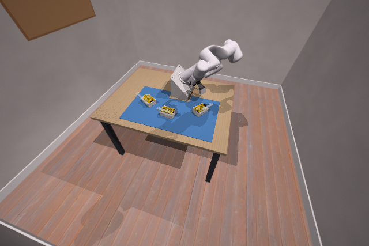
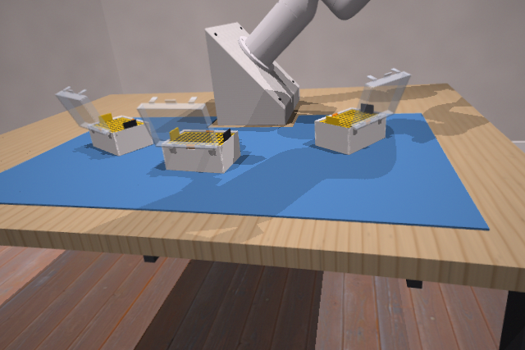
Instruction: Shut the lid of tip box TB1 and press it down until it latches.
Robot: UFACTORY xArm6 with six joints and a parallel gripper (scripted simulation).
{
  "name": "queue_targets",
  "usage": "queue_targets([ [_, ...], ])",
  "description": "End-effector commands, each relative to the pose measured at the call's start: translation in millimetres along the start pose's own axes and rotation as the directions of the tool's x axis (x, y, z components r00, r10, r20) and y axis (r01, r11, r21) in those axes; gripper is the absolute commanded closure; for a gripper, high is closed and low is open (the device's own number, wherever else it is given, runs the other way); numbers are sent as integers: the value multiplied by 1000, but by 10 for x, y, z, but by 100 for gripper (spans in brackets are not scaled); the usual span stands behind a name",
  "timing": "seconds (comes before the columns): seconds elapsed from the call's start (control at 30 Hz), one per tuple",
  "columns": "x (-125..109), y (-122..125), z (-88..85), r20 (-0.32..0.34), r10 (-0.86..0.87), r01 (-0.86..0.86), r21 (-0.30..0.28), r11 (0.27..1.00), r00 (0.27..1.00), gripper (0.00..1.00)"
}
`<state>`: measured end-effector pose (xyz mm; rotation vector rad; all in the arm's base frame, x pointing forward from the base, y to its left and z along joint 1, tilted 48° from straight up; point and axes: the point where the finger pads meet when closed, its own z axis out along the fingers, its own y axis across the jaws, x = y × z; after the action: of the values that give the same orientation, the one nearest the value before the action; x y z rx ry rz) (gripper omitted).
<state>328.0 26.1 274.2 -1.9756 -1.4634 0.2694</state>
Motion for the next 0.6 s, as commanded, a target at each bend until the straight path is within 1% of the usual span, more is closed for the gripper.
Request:
queue_targets([
  [0.0, -85, 154, 54, -50, 154, -153, 22, 988, 987, 100],
  [0.07, -102, 182, 67, -68, 213, -211, 35, 977, 975, 100],
  [0.17, -171, 287, 120, -92, 304, -300, 60, 952, 948, 100],
  [0.27, -171, 287, 120, -97, 325, -319, 66, 945, 941, 100],
  [0.4, -270, 424, 194, -123, 441, -430, 107, 896, 889, 100],
  [0.57, -373, 557, 272, -145, 578, -556, 164, 815, 803, 100],
])
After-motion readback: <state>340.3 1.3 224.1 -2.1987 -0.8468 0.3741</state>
